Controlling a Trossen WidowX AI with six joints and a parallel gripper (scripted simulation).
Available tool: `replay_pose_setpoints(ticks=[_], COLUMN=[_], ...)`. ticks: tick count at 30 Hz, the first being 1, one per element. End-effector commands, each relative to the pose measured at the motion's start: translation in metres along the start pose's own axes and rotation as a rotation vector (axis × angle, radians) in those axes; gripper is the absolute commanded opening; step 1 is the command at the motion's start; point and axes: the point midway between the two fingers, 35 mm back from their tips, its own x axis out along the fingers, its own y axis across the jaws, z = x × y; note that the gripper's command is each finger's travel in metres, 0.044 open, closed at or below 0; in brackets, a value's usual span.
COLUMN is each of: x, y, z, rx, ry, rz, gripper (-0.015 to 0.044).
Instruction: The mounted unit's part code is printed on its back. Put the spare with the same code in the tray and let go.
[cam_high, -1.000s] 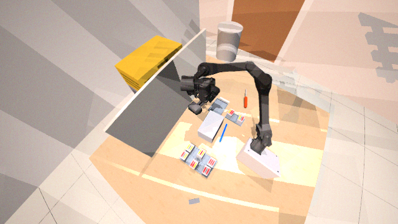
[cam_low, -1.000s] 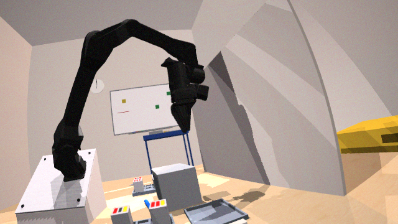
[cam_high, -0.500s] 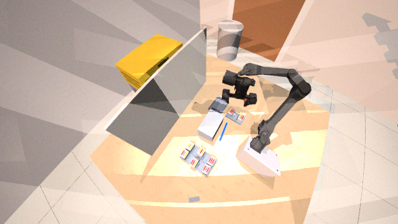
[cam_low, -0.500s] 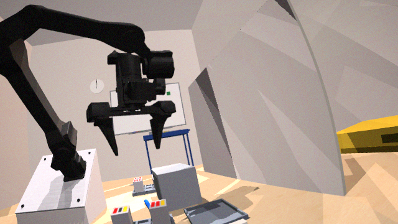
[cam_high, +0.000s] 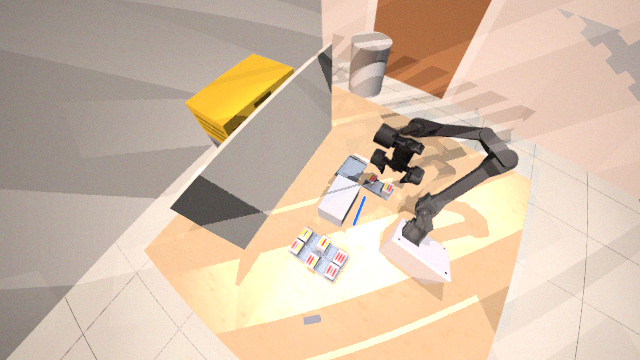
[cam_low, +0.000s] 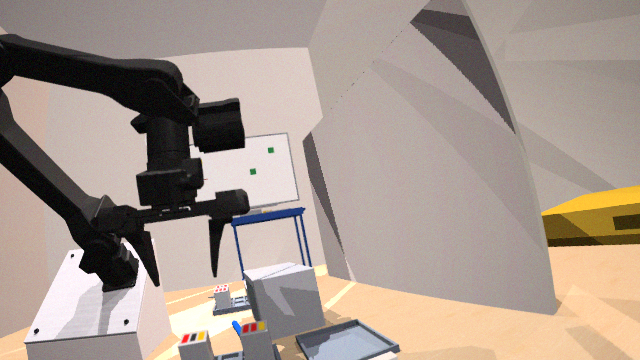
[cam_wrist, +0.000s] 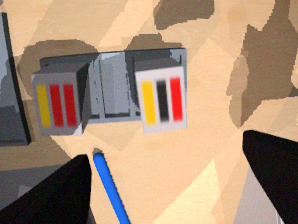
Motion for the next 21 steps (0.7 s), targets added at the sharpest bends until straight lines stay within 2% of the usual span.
replay_pose_setpoints(ticks=[1, 21], x=[0.021, 0.044], y=[-0.005, -0.004], z=[-0.001, -0.004], rx=[0.001, 0.002], ry=[-0.008, -0.001], rz=[-0.006, -0.006], gripper=[0.0300, 0.0300])
